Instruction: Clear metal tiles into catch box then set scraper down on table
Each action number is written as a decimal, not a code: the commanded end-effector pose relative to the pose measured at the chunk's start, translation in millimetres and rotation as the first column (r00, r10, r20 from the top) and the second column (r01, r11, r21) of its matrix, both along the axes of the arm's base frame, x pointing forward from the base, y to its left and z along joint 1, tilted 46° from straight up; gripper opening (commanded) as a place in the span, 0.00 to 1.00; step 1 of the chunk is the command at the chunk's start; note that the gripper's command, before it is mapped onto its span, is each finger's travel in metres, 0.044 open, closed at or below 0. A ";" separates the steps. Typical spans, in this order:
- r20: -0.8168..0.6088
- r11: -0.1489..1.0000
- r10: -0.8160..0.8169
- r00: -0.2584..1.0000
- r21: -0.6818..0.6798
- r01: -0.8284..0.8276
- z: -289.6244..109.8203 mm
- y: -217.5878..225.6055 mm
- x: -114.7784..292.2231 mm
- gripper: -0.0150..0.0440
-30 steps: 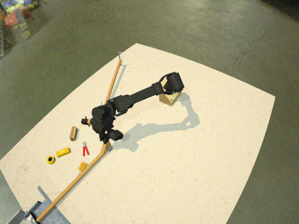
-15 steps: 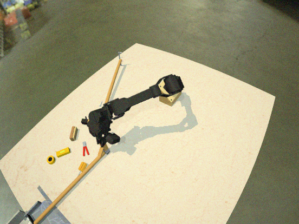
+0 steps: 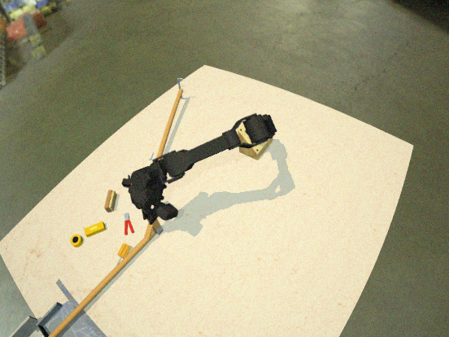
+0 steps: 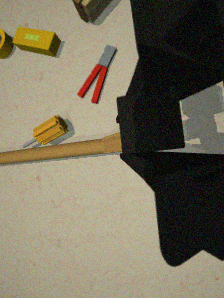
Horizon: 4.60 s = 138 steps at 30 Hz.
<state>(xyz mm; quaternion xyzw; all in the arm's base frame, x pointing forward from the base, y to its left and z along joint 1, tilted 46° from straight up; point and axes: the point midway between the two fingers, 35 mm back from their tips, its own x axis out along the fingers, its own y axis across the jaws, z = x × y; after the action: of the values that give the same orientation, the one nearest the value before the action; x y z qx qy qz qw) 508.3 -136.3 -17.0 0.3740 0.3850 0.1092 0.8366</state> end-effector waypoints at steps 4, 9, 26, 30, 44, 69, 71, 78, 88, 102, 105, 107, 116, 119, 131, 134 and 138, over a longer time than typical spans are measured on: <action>0.001 1.000 0.000 1.000 0.001 0.000 0.3 -0.3 -0.5 0.25; 0.002 1.000 -0.001 1.000 0.001 0.001 0.5 -0.4 0.0 0.25; 0.002 1.000 -0.003 1.000 -0.003 0.003 0.9 -3.3 -15.8 0.25; 0.002 1.000 -0.003 1.000 -0.003 0.003 0.9 -4.1 -21.9 0.25; -0.001 1.000 -0.003 1.000 -0.006 0.003 0.4 -6.0 -43.6 0.25; -0.003 1.000 -0.004 1.000 -0.009 0.004 -1.5 -6.6 -83.4 0.25; -0.004 1.000 -0.004 1.000 -0.009 0.004 -1.8 -6.4 -86.6 0.25; -0.004 1.000 -0.004 1.000 -0.009 0.004 -2.5 -5.8 -98.0 0.25; -0.004 1.000 -0.005 1.000 -0.010 0.005 -3.8 -4.4 -114.5 0.25; -0.003 1.000 -0.006 1.000 -0.010 0.006 -5.0 -0.7 -137.2 0.25; -0.003 1.000 -0.006 1.000 -0.009 0.006 -5.1 0.3 -142.0 0.25; -0.003 1.000 -0.007 1.000 -0.009 0.007 -5.2 1.2 -145.1 0.25; -0.002 1.000 -0.008 1.000 -0.008 0.008 -5.1 5.3 -159.4 0.25; -0.001 1.000 -0.008 1.000 -0.008 0.008 -5.0 6.9 -164.0 0.25; 0.001 1.000 -0.010 1.000 -0.007 0.010 -4.1 14.3 -182.0 0.25; 0.002 1.000 -0.011 1.000 -0.006 0.011 -3.8 16.4 -186.5 0.25; 0.002 1.000 -0.011 1.000 -0.006 0.011 -3.5 19.2 -192.5 0.25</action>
<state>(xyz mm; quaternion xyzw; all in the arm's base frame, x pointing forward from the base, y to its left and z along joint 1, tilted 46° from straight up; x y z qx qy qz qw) 319.0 -115.5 -24.2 0.3758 0.3893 0.1043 0.8345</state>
